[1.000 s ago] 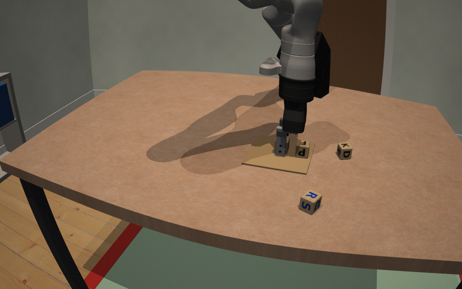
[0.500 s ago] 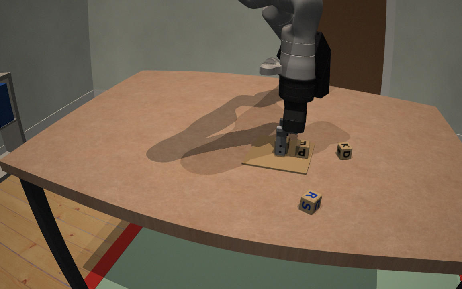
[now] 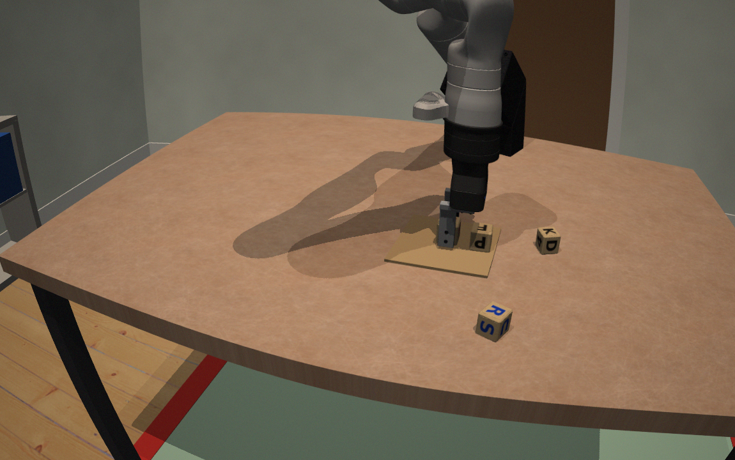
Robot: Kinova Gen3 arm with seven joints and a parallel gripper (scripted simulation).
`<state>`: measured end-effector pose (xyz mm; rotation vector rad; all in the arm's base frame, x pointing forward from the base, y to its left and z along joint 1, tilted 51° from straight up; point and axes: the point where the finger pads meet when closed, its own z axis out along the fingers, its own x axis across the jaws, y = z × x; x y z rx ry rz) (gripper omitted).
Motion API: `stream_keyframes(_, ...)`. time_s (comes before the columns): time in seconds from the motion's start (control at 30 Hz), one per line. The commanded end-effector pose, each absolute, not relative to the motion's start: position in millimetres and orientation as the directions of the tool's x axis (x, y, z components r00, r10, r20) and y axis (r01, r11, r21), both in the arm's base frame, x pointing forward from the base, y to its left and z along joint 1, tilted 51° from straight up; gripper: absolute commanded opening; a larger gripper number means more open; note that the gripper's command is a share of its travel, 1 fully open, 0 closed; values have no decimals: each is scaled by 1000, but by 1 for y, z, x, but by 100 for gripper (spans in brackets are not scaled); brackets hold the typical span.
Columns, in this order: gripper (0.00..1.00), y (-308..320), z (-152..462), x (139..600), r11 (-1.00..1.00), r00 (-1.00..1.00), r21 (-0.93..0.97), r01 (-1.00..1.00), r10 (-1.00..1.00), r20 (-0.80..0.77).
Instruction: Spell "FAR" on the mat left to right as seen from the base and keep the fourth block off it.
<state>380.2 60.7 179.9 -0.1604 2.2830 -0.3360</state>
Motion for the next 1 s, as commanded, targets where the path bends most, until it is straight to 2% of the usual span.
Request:
stream_keyframes(0.0,57,61,180,380,957,-667,-291,-8,-222,-711)
stream_keyframes(0.97,57,60,178,383,956,-666,-292,-9,-224,-711)
